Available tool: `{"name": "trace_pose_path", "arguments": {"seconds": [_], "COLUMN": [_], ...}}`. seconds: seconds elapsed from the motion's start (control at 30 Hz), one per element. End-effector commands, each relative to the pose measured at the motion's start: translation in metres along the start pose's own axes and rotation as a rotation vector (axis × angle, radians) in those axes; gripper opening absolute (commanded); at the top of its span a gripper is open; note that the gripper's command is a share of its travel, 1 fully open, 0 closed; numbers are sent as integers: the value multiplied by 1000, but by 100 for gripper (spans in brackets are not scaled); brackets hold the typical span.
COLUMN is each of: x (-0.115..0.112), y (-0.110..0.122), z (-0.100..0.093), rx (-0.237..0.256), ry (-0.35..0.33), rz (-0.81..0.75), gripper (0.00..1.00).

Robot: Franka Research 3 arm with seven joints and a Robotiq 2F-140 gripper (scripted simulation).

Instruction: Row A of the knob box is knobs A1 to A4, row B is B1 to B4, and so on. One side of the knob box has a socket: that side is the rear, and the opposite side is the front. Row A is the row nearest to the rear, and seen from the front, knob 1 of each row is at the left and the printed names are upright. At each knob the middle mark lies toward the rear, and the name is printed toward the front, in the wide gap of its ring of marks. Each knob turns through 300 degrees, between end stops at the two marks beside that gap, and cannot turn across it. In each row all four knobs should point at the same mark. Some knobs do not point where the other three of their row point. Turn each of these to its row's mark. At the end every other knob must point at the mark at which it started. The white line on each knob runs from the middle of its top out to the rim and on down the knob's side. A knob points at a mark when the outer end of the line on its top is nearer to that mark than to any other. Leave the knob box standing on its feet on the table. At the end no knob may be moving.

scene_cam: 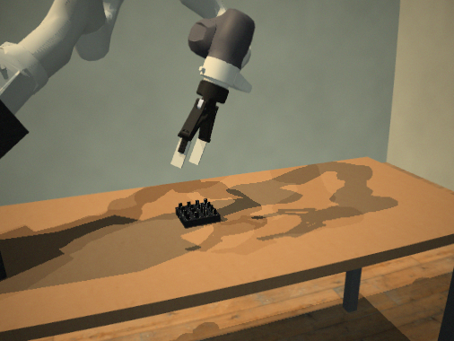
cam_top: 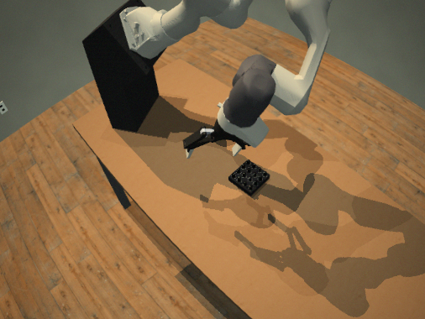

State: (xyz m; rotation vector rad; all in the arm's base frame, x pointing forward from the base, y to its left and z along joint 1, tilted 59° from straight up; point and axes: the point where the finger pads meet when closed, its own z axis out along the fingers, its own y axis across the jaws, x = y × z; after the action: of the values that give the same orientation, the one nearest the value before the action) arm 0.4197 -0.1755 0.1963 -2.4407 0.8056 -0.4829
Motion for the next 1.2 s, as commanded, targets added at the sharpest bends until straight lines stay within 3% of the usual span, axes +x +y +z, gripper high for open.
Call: {"name": "trace_pose_path", "arguments": {"seconds": [0.0, 0.1, 0.7, 0.77, 1.17], "x": [1, 11, 11, 20, 20], "y": [0, -10, -10, -21, -21], "z": [0, -1, -1, -1, -1], "rx": [0, 6, 6, 14, 14], "ry": [7, 52, 52, 95, 95], "rz": [-13, -63, -63, -109, -109], "gripper": [100, 100, 100, 100, 100]}}
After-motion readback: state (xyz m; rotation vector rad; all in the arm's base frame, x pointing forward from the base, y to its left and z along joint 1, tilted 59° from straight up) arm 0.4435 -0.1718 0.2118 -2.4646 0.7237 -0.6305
